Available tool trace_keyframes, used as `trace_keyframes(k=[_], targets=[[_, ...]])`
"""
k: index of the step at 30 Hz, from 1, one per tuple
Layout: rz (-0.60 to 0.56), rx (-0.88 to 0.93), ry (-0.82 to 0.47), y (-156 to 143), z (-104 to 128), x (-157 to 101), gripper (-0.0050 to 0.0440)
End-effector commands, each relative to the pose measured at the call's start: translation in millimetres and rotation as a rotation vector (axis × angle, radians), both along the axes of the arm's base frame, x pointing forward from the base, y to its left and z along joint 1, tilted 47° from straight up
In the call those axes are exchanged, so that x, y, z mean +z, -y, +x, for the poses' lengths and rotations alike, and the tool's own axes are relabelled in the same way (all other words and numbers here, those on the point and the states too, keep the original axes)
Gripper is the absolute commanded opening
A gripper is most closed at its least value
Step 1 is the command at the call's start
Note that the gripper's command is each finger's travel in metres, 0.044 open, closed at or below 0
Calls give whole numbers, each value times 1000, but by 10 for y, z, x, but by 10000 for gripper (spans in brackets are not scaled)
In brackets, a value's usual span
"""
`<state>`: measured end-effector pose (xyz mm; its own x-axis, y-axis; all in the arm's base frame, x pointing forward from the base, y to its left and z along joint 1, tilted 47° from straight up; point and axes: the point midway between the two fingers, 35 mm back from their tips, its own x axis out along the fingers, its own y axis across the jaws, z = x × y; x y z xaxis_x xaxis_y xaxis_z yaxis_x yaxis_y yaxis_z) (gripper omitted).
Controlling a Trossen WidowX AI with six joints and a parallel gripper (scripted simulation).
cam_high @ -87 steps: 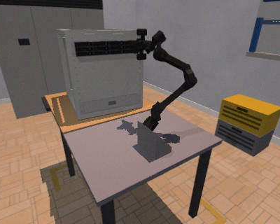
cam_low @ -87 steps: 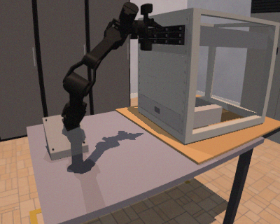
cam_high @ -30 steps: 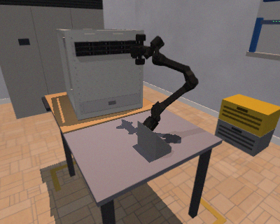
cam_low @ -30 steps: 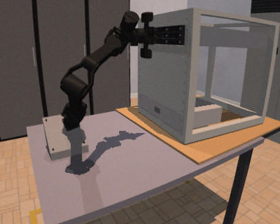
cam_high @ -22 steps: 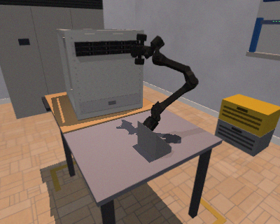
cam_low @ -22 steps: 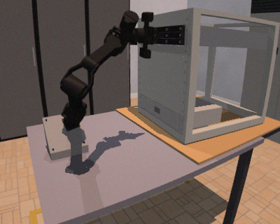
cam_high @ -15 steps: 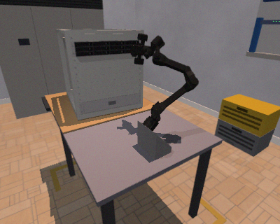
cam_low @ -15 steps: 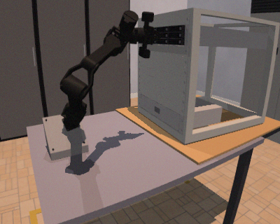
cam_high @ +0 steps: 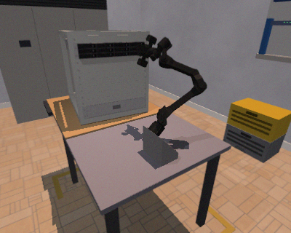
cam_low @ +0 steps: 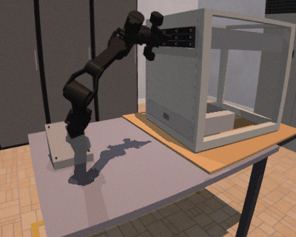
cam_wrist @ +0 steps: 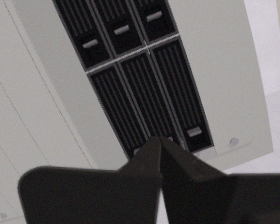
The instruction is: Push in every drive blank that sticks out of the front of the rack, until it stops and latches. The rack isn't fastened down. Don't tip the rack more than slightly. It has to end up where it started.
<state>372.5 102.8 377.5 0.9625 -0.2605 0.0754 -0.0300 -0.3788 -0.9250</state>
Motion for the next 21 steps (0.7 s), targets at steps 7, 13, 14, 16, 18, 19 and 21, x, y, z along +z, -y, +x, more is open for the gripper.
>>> trace_keyframes(k=[7, 13, 14, 16, 18, 19, 21], targets=[[248, 22, 69, -33, -76, 8, -50], [399, 34, 110, -47, -115, 8, -50], [399, 34, 110, -47, -115, 8, -50], [463, 39, 127, -52, -131, 8, -50], [528, 45, 145, -58, -148, 9, -50], [562, 47, 154, -60, -156, 9, -50], [629, 53, 173, -66, -173, 8, -50]])
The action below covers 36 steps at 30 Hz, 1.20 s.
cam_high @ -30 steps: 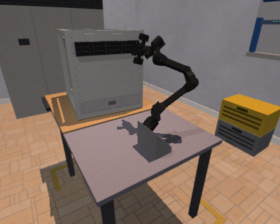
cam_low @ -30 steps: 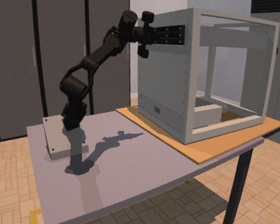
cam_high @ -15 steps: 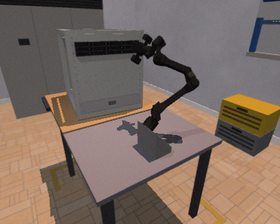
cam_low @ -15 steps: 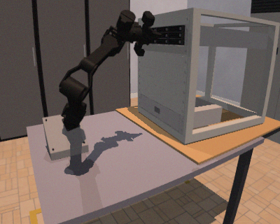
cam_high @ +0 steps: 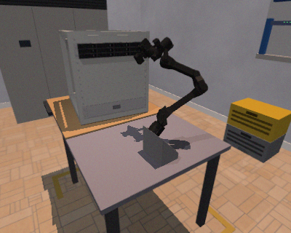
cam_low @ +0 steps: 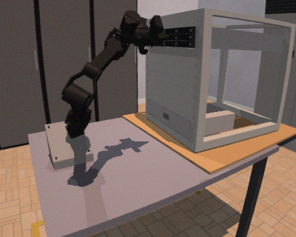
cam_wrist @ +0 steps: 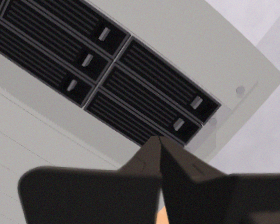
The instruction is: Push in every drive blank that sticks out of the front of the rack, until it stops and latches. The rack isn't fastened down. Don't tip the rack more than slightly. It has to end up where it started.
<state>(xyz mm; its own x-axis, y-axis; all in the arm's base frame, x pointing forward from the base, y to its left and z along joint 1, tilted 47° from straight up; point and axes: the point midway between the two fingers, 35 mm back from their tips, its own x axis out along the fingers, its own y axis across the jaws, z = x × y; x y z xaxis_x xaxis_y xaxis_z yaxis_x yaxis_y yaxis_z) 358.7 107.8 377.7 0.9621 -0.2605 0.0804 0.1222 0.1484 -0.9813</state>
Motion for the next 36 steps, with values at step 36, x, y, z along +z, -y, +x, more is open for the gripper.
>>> trace_keyframes(k=[36], targets=[[1209, 104, 326, -87, -315, -3, -50]])
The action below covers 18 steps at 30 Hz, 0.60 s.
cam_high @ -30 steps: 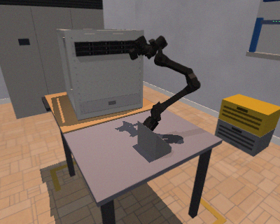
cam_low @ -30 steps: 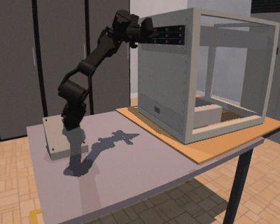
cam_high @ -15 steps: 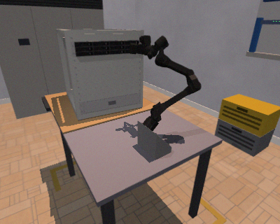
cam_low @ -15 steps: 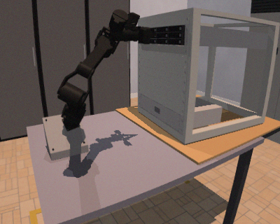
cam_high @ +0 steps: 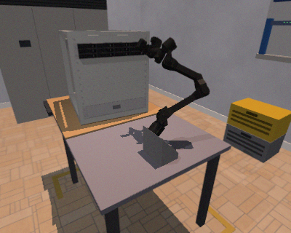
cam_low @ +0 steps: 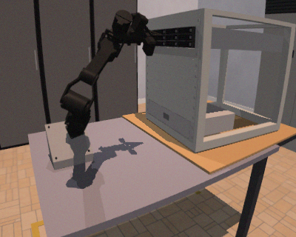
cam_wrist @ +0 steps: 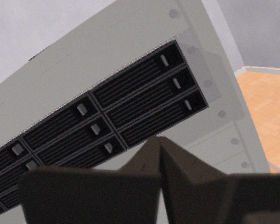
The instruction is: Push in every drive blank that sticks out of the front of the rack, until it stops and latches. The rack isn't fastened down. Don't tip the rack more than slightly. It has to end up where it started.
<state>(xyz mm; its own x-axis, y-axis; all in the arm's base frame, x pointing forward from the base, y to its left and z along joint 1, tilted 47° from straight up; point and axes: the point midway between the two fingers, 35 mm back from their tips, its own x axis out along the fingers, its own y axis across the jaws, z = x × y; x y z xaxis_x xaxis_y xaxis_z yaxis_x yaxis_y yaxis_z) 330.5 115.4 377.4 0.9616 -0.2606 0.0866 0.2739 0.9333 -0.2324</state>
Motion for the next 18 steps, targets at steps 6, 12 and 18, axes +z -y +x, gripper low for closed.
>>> trace_keyframes(k=[6, 12, 18], targets=[[278, 27, 69, -20, -78, -4, -50], [390, 37, 100, -24, -105, -6, -50], [541, 50, 140, -30, -142, -9, -50]])
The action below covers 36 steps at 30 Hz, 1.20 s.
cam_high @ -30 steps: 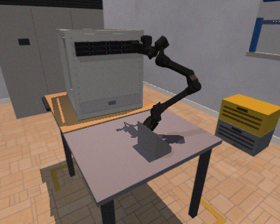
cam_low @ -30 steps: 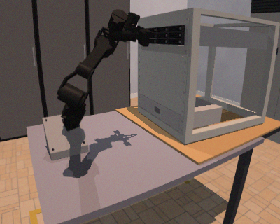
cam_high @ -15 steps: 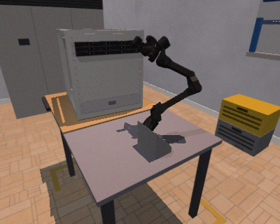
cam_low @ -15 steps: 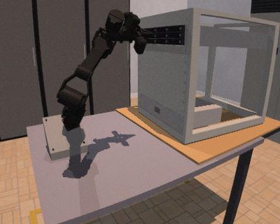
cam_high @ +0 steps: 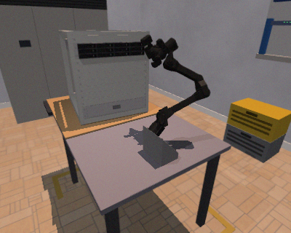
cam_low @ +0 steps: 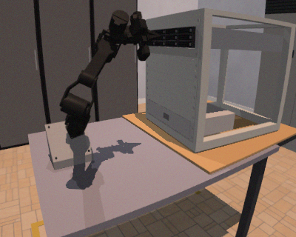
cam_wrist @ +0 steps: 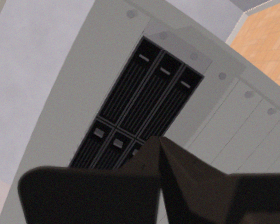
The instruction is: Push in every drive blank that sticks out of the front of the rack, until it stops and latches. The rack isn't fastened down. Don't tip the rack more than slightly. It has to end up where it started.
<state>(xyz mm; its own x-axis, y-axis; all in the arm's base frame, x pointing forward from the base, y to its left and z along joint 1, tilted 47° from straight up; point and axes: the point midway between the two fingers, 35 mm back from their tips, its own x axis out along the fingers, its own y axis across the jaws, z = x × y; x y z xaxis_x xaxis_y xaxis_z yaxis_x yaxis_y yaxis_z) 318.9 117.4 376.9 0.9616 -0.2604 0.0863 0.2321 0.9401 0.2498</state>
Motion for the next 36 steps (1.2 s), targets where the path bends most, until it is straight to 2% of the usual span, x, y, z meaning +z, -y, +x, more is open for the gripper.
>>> trace_keyframes(k=[1, 5, 7, 20, 36], targets=[[94, 11, 20, -10, -32, -5, -50], [179, 18, 43, -13, -52, -7, -50], [179, 18, 43, -13, -52, -7, -50], [379, 36, 96, -19, -101, -13, -50], [471, 44, 121, -21, -123, -15, -50]])
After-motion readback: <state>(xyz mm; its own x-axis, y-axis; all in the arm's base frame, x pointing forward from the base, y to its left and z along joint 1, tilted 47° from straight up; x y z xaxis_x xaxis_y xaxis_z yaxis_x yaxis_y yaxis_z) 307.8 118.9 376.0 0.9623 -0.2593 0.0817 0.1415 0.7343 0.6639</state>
